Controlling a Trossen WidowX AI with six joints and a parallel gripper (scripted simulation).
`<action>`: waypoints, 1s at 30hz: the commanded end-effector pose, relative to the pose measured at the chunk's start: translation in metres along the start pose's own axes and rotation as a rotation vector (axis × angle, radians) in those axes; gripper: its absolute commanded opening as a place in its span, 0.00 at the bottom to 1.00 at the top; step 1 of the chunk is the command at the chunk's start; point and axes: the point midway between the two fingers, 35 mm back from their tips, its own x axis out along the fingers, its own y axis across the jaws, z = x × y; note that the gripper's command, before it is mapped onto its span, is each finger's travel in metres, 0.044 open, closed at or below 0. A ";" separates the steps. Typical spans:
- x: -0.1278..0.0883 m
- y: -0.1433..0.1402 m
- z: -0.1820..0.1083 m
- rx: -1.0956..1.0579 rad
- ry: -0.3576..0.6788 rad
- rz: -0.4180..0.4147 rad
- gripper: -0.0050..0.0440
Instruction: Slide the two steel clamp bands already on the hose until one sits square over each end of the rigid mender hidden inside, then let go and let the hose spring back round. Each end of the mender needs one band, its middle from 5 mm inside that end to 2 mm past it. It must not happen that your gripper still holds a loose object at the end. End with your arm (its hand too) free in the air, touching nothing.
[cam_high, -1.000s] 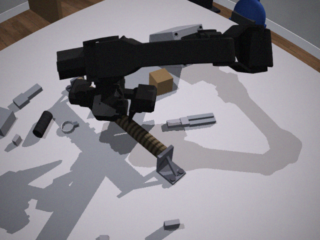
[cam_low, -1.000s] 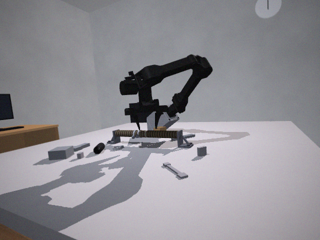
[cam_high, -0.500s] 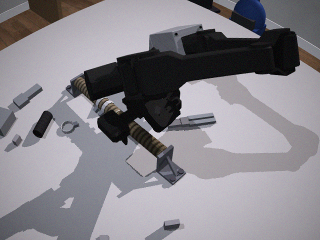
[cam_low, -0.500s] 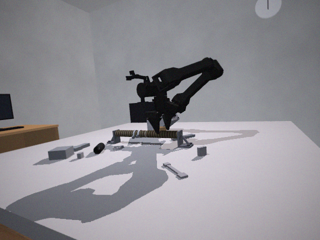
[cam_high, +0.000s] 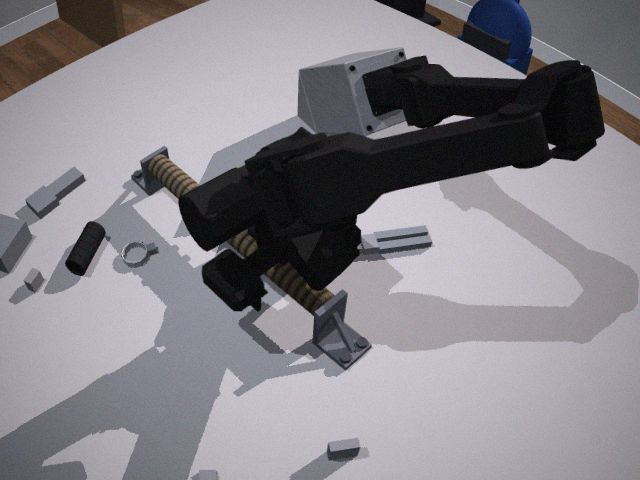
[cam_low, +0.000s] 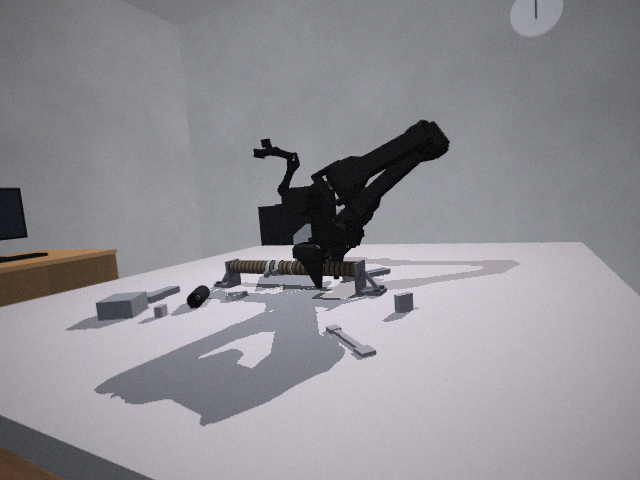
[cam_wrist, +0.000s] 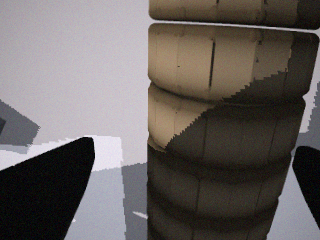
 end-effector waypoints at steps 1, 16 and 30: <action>0.000 0.000 0.001 -0.001 -0.001 -0.006 0.80; 0.000 0.000 0.001 -0.001 -0.001 -0.006 0.43; 0.000 0.000 0.001 -0.001 -0.001 -0.006 0.31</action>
